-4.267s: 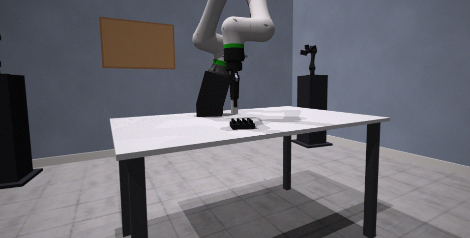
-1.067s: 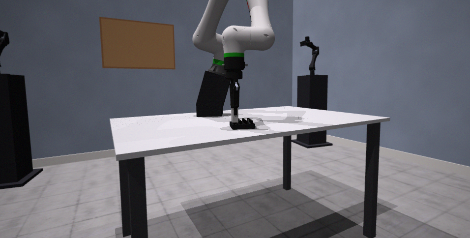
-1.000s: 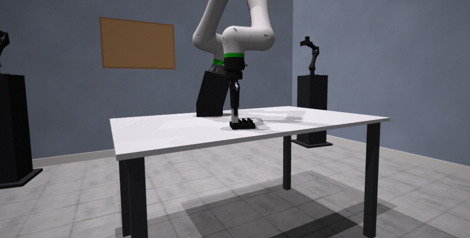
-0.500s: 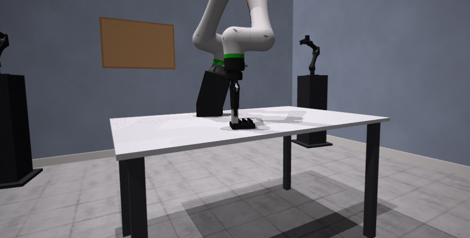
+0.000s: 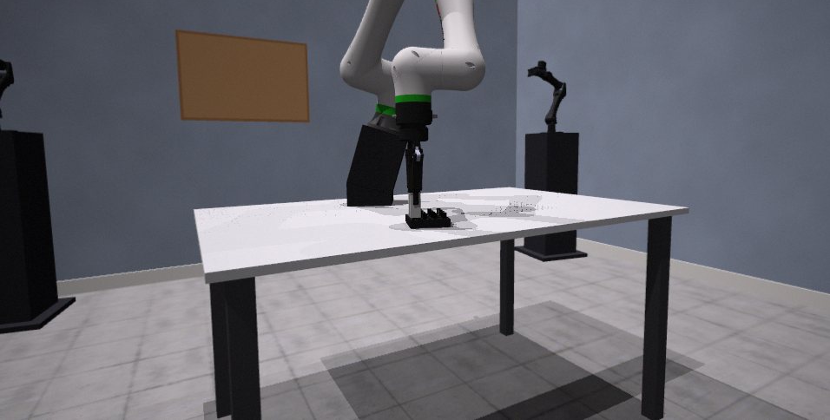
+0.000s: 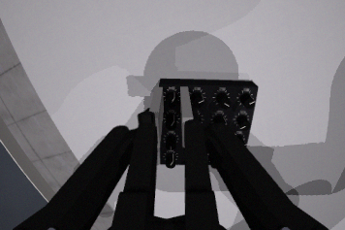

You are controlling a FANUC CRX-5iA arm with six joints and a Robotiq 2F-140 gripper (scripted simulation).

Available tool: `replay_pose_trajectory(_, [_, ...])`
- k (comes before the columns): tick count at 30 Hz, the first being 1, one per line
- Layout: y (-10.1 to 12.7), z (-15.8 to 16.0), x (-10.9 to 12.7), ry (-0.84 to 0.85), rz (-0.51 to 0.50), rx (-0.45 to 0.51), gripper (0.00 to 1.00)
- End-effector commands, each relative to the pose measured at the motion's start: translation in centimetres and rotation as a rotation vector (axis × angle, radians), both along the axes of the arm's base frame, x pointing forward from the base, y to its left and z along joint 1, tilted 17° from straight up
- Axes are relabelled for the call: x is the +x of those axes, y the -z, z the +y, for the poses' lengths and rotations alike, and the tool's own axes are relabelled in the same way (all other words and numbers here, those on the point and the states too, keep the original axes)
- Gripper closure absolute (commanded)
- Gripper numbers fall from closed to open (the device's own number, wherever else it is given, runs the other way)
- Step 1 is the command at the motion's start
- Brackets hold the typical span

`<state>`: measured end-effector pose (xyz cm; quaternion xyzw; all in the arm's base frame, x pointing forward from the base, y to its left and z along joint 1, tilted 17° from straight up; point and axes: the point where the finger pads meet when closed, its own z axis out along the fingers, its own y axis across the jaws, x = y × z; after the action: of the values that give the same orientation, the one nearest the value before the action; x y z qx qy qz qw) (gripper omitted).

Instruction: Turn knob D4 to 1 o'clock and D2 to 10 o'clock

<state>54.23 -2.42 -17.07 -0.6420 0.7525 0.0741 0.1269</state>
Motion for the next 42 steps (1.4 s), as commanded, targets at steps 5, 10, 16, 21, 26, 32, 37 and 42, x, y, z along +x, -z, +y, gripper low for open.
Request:
replay_pose_trajectory(5, [-0.01,-0.02,0.02,0.000,0.000,0.000,0.88])
replay_pose_trajectory(10, [-0.01,-0.02,0.02,0.000,0.000,0.000,0.88])
replay_pose_trajectory(16, [-0.01,-0.02,0.02,0.000,0.000,0.000,0.95])
replay_pose_trajectory(21, [-0.01,-0.02,0.02,0.000,0.000,0.000,0.95])
replay_pose_trajectory(26, [-0.01,-0.02,0.02,0.000,0.000,0.000,0.95])
replay_pose_trajectory(32, [-0.01,-0.02,0.02,0.000,0.000,0.000,0.95])
replay_pose_trajectory(37, [-0.01,-0.02,0.02,0.000,0.000,0.000,0.95])
replay_pose_trajectory(42, [-0.01,-0.02,0.02,0.000,0.000,0.000,0.95])
